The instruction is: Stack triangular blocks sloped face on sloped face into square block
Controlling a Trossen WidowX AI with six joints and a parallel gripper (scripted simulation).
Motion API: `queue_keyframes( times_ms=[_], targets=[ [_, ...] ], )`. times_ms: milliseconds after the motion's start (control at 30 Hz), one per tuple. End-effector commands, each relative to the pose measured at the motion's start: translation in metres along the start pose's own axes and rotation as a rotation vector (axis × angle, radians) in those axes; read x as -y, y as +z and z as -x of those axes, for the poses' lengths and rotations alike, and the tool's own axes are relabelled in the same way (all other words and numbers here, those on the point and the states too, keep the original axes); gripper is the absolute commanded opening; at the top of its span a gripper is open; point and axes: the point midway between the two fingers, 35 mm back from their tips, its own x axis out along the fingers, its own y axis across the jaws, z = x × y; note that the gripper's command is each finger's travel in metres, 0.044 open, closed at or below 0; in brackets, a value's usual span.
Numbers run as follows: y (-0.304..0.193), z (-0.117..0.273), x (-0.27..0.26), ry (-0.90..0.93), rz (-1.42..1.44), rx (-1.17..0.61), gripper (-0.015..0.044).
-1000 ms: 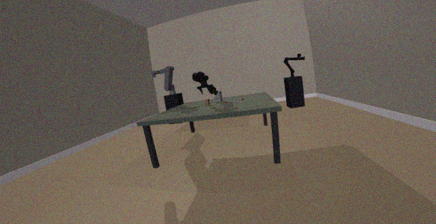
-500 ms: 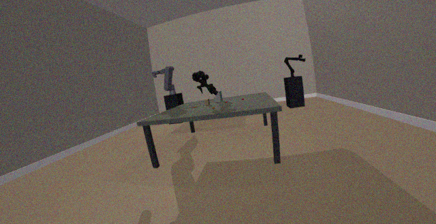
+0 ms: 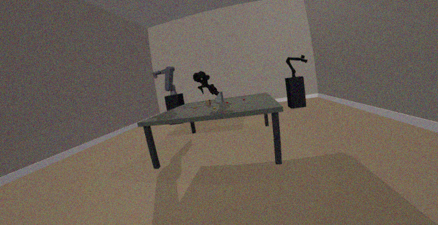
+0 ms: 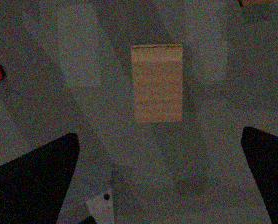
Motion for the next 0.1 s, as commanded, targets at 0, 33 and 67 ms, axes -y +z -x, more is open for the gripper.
queue_keyframes(
  times_ms=[0,33,67],
  targets=[
    [0.0002,-0.0001,0.0000,-0.001,0.004,0.002,0.0440],
    [0.0002,-0.0001,0.0000,-0.001,0.004,0.002,0.0440],
    [0.0002,-0.0001,0.0000,-0.001,0.004,0.002,0.0440]
  ],
)
